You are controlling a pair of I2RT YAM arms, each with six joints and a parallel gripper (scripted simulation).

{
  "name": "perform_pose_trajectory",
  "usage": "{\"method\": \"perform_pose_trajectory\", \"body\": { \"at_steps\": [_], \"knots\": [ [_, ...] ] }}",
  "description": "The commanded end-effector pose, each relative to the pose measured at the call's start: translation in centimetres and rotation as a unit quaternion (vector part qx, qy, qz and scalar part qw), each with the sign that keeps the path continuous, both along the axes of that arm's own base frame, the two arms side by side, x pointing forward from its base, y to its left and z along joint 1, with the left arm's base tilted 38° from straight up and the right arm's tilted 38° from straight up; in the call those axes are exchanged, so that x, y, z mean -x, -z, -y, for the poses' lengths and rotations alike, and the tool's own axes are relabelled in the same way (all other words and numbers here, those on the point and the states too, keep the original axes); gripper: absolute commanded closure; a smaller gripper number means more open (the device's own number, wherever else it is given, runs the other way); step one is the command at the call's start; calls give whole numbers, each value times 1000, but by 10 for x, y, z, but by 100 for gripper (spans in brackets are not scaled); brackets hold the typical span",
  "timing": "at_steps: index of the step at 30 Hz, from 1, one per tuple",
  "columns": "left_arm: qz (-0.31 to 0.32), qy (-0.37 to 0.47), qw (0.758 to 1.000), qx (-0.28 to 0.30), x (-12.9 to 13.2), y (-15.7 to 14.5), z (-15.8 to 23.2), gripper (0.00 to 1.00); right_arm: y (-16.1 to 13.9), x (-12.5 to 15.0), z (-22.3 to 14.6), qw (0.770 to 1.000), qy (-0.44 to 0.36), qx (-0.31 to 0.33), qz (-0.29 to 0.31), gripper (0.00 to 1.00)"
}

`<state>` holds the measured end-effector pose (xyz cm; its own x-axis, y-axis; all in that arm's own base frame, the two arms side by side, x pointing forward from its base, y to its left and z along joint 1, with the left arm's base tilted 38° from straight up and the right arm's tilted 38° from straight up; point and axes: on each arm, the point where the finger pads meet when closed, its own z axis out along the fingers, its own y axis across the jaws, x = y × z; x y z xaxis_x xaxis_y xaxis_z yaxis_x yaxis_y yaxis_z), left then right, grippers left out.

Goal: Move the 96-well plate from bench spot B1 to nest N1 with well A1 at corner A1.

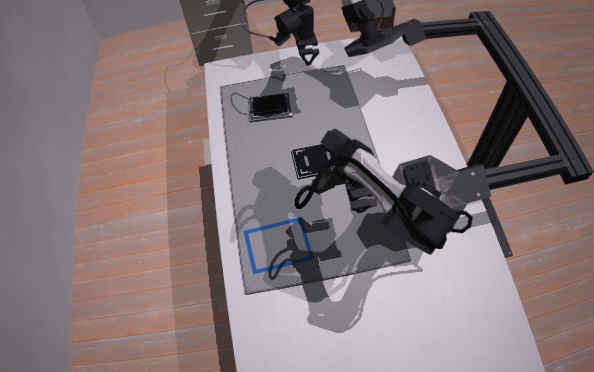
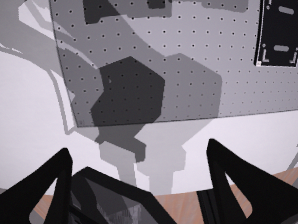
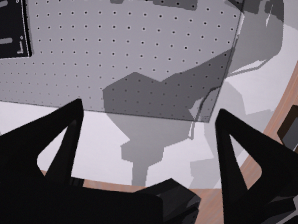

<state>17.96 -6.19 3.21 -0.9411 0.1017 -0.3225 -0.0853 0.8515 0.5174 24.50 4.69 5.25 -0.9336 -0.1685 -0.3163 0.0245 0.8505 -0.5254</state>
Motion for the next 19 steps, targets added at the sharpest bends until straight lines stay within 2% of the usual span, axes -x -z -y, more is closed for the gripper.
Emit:
{"method": "perform_pose_trajectory", "body": {
  "at_steps": [1, 4, 5, 19],
  "knots": [
    [0, 2, 1000, -3, 0, -1, 0, 0, -5, 29, 2, 1000, 13, 5, -12, 0],
    [0, 2, 1000, -3, 0, -1, 0, 0, -6, 33, 2, 1000, 13, 5, -12, 0],
    [0, 2, 1000, -3, 0, -1, 0, 0, -12, 26, -4, 1000, 13, -5, -1, 0],
    [0, 2, 1000, -3, 0, -1, 0, 0, -9, 27, 0, 1000, 18, 3, -8, 0]
  ]
}}
